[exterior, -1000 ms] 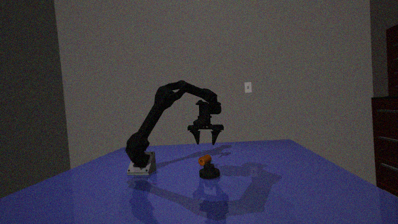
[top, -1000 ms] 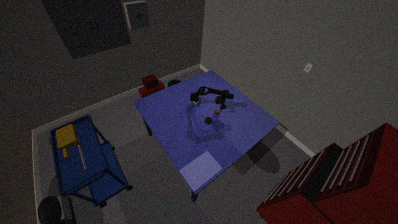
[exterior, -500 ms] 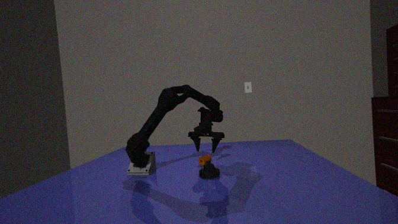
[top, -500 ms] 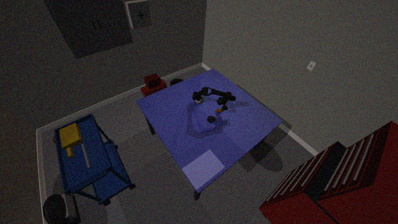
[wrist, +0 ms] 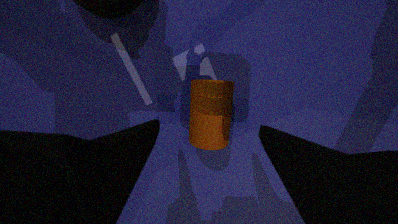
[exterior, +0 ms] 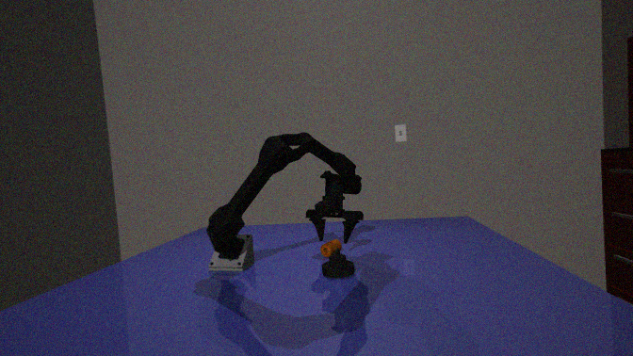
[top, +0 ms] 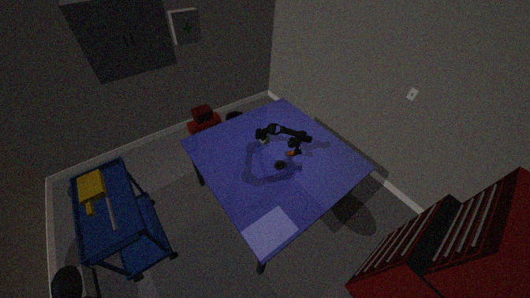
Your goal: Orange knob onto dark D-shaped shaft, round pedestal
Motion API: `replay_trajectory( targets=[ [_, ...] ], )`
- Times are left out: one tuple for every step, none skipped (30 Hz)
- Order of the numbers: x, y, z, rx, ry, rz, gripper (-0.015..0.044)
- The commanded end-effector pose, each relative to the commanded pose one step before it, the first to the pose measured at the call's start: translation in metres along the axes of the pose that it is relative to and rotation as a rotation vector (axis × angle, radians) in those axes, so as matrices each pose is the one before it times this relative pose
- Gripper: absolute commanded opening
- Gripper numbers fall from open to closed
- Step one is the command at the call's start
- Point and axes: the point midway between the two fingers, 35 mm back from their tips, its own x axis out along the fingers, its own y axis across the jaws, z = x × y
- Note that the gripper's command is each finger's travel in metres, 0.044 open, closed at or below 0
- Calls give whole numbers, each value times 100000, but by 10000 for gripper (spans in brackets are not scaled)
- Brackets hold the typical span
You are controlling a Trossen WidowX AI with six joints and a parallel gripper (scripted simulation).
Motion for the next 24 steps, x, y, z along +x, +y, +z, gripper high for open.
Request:
replay_trajectory(
  targets=[
    [891,-67,-61,-918,-745,39,440],
    [160,-1,-28,3,-7,4,440],
    [160,-2,-27,3,-7,4,440],
    [160,-2,-27,3,-8,4,440],
    [160,-3,-26,3,-8,4,440],
    [160,-3,-25,3,-9,4,440],
    [160,-4,-24,3,-10,4,440],
    [160,-4,-24,4,-10,4,440],
    [159,-5,-23,4,-11,4,440],
    [159,-5,-22,4,-11,4,440],
    [128,-5,-17,3,-10,3,440],
    [77,-3,-10,2,-6,2,440],
    [26,-1,-3,1,-2,1,440],
    [0,0,0,0,0,0,414],
    [0,0,0,0,0,0,387],
    [0,0,0,0,0,0,361],
    [0,0,0,0,0,0,335],
    [0,0,0,0,0,0,309],
    [0,0,0,0,0,0,282],
    [0,0,0,0,0,0,256],
    [0,0,0,0,0,0,240],
    [0,0,0,0,0,0,240],
    [0,0,0,0,0,0,240],
    [0,0,0,0,0,0,240]
  ],
)
